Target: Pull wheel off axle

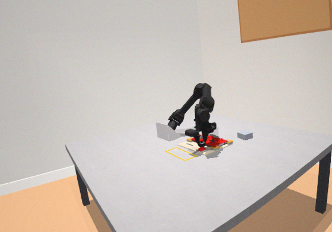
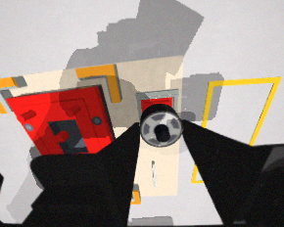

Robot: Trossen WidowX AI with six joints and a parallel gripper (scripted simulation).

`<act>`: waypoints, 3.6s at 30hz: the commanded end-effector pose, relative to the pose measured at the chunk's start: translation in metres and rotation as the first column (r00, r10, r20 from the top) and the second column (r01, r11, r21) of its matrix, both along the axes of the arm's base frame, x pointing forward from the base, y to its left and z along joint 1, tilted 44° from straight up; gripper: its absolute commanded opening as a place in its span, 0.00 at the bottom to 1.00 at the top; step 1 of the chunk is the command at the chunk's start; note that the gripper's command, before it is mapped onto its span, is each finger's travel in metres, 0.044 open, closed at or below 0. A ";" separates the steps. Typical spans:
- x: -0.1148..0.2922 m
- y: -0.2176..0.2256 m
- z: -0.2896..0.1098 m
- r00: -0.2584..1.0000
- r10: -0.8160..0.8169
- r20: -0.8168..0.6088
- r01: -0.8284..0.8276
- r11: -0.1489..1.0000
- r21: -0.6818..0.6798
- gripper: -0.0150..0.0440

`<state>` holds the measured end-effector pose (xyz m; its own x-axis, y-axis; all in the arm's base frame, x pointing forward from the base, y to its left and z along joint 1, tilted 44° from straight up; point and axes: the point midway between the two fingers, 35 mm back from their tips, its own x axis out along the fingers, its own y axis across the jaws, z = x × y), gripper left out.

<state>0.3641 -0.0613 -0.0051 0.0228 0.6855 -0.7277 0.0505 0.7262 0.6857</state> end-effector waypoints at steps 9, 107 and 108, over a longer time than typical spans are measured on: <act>0.000 -0.006 0.005 1.000 -0.004 0.005 0.004 1.000 -0.002 0.25; -0.025 -0.073 0.019 1.000 -0.017 -0.004 0.017 1.000 -0.005 0.25; -0.029 -0.078 0.015 1.000 -0.017 -0.003 0.017 1.000 -0.006 0.25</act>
<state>0.3478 -0.1241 0.0233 0.0334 0.6800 -0.7325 0.0539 0.7306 0.6807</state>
